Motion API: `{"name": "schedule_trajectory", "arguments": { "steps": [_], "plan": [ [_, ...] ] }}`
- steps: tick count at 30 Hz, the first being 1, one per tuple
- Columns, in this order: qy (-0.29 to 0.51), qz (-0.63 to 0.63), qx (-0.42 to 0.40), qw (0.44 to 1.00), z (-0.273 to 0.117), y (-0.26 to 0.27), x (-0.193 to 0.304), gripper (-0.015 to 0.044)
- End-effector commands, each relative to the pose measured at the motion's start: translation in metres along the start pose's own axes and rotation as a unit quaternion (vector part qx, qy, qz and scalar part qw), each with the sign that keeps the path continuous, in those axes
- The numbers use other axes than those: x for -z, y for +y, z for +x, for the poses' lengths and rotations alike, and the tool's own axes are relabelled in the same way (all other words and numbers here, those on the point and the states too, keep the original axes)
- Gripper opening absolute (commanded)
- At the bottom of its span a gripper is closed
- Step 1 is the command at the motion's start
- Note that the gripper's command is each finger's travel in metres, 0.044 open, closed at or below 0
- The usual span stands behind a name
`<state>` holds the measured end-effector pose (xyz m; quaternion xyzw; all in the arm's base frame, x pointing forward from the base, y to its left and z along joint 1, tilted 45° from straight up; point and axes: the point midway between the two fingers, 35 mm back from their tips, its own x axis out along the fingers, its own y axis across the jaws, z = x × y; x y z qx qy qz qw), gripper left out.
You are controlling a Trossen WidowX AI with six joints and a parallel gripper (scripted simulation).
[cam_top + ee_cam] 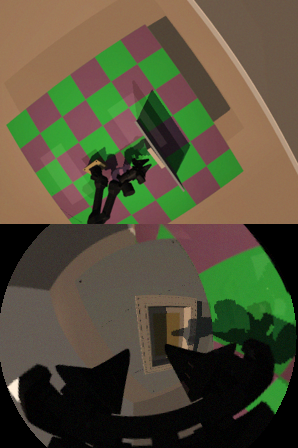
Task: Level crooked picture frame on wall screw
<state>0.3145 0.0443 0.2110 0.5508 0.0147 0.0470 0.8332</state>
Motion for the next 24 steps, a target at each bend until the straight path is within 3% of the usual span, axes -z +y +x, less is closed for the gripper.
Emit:
{"name": "schedule_trajectory", "arguments": {
  "steps": [1,24],
  "plan": [
    [-0.002,0.002,-0.005,1.000,0.005,0.001,-0.001,0.0260],
    [-0.002,0.002,-0.005,1.000,0.024,0.002,-0.002,0.0260]
  ]
}}
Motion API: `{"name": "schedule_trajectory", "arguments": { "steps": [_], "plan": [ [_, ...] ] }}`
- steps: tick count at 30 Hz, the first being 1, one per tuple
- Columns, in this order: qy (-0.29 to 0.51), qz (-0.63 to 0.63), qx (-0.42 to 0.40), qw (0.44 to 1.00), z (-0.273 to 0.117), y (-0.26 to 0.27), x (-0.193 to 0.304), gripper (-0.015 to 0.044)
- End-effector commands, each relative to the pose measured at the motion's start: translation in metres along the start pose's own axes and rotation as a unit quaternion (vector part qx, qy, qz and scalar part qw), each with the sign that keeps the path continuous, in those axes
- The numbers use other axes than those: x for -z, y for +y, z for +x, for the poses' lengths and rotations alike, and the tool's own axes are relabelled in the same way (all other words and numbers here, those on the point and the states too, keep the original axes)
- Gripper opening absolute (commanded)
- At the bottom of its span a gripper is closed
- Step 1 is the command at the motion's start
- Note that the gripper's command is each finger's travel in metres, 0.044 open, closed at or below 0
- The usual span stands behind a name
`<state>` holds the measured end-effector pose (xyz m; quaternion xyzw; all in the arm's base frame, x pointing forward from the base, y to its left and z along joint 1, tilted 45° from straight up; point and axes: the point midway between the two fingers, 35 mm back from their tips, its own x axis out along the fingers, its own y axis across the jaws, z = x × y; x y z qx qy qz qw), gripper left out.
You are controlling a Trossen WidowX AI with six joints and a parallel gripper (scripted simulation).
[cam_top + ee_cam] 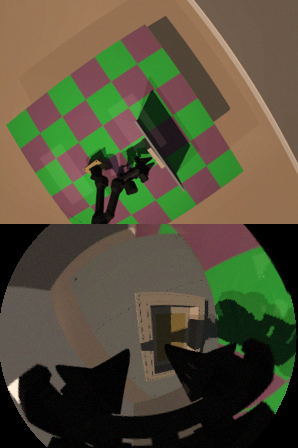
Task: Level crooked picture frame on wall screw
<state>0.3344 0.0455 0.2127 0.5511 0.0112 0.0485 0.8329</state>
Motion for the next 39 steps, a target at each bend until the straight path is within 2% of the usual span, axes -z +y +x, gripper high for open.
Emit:
{"name": "schedule_trajectory", "arguments": {
  "steps": [1,13,24,30,37,39],
  "plan": [
    [0.000,0.002,-0.002,1.000,0.006,0.002,-0.001,0.0260],
    [0.000,0.002,-0.003,1.000,0.024,0.001,0.000,0.0260],
    [0.000,0.002,-0.003,1.000,0.025,0.000,0.000,0.0260],
    [0.000,0.002,-0.003,1.000,0.025,0.000,0.000,0.0103],
    [0.000,0.002,-0.003,1.000,0.025,0.000,0.000,0.0056],
    [0.000,0.002,-0.003,1.000,0.025,0.000,0.000,0.0003]
  ]
}}
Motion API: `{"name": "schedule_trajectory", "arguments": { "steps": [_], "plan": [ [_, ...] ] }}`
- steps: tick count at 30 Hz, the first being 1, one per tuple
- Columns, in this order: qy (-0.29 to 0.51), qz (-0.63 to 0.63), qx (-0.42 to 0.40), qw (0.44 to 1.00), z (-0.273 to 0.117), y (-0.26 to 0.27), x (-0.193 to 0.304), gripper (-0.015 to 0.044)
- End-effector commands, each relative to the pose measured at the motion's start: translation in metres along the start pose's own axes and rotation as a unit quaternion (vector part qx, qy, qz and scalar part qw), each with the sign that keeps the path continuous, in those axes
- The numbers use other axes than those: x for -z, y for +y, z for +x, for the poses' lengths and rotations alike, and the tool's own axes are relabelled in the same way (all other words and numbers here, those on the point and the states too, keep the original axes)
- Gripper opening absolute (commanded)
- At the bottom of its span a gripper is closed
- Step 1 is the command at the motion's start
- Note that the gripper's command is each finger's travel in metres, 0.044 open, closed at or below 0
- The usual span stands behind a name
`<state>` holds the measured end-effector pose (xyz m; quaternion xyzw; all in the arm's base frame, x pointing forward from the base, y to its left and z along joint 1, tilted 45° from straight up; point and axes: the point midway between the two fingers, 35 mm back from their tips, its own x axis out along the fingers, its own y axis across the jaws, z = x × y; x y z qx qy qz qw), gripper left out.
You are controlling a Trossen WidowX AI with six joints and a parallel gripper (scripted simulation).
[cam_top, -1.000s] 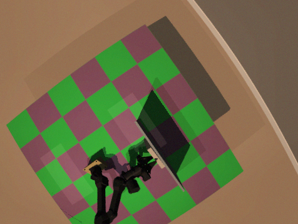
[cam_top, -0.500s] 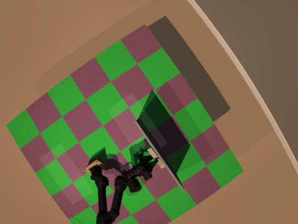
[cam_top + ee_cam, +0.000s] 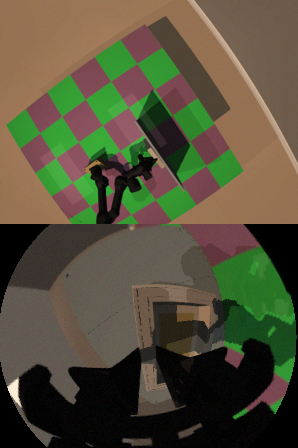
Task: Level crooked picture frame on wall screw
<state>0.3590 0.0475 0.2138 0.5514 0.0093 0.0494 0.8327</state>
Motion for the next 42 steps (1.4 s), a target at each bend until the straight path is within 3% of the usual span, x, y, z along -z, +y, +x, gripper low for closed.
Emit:
{"name": "schedule_trajectory", "arguments": {
  "steps": [1,42],
  "plan": [
    [0.001,0.002,-0.001,1.000,0.000,0.000,0.000,0.0000],
    [0.001,0.002,-0.001,1.000,0.000,0.011,0.000,0.0000]
  ]
}}
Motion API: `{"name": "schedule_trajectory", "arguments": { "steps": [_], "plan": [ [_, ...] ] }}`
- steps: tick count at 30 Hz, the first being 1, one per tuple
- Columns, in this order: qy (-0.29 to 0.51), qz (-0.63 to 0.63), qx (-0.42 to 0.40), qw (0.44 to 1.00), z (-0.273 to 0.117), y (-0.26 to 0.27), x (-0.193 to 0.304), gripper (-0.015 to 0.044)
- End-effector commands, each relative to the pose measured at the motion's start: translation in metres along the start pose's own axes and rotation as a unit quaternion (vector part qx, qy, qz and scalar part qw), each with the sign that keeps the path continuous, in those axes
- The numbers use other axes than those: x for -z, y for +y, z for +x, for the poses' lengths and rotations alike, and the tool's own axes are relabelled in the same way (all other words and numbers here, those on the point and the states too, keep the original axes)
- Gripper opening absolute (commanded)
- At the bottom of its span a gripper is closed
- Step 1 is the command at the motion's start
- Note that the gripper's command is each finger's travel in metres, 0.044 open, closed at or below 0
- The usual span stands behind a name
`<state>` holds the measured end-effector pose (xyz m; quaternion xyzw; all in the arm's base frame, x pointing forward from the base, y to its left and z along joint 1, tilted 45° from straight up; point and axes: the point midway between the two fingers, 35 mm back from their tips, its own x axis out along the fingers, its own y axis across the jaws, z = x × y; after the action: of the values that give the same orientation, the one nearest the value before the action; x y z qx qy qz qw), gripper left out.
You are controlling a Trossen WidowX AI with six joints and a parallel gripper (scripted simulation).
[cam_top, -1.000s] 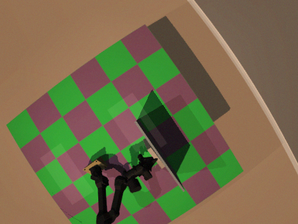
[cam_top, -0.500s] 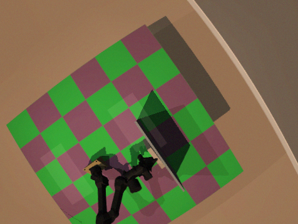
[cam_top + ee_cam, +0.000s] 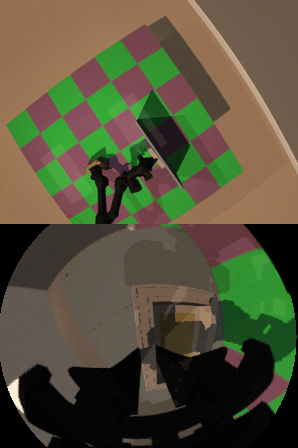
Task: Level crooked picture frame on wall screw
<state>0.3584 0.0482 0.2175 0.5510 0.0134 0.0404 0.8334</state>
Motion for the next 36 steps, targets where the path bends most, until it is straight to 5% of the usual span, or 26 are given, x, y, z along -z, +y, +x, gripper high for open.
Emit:
{"name": "schedule_trajectory", "arguments": {
  "steps": [1,36],
  "plan": [
    [0.002,0.002,-0.011,1.000,0.0003,0.0080,0.0006,0.0000],
    [0.002,0.002,-0.011,1.000,0.0003,0.0068,0.0026,0.0000]
  ]
}}
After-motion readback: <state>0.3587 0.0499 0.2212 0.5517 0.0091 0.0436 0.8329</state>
